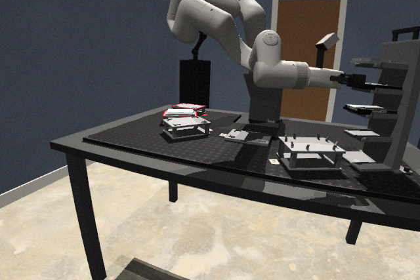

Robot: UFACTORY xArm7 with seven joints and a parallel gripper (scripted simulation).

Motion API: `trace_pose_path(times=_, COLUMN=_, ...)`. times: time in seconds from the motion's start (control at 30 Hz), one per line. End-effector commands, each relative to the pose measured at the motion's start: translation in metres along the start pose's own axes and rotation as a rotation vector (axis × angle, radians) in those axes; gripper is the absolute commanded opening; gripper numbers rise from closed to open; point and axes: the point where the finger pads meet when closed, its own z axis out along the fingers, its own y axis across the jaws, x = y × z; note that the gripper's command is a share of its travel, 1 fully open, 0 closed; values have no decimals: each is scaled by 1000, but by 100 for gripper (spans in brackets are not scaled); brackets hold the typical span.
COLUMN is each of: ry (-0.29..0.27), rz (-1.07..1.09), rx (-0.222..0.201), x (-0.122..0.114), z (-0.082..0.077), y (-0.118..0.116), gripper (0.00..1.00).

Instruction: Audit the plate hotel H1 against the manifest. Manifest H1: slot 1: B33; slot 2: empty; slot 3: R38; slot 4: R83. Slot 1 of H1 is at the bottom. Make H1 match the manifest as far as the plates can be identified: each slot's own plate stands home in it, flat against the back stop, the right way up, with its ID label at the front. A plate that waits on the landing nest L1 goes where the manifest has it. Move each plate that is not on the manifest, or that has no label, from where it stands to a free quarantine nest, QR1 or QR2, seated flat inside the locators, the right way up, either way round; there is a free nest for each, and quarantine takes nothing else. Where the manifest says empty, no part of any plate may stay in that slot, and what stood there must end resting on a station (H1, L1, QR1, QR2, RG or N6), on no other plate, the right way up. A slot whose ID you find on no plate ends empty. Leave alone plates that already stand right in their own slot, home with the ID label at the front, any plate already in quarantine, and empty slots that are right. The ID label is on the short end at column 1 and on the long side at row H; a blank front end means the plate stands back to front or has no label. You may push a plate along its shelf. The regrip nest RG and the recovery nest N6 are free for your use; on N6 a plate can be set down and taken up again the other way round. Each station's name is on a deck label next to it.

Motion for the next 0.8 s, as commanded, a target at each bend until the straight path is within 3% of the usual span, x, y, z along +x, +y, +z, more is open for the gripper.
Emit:
trace_pose_path(times=0.0, ry=1, rz=-3, rx=1, x=1, z=4, y=0, gripper=100)
trace_pose_path(times=0.77, ry=1, rz=-3, rx=1, x=1, z=16, y=0, gripper=100)
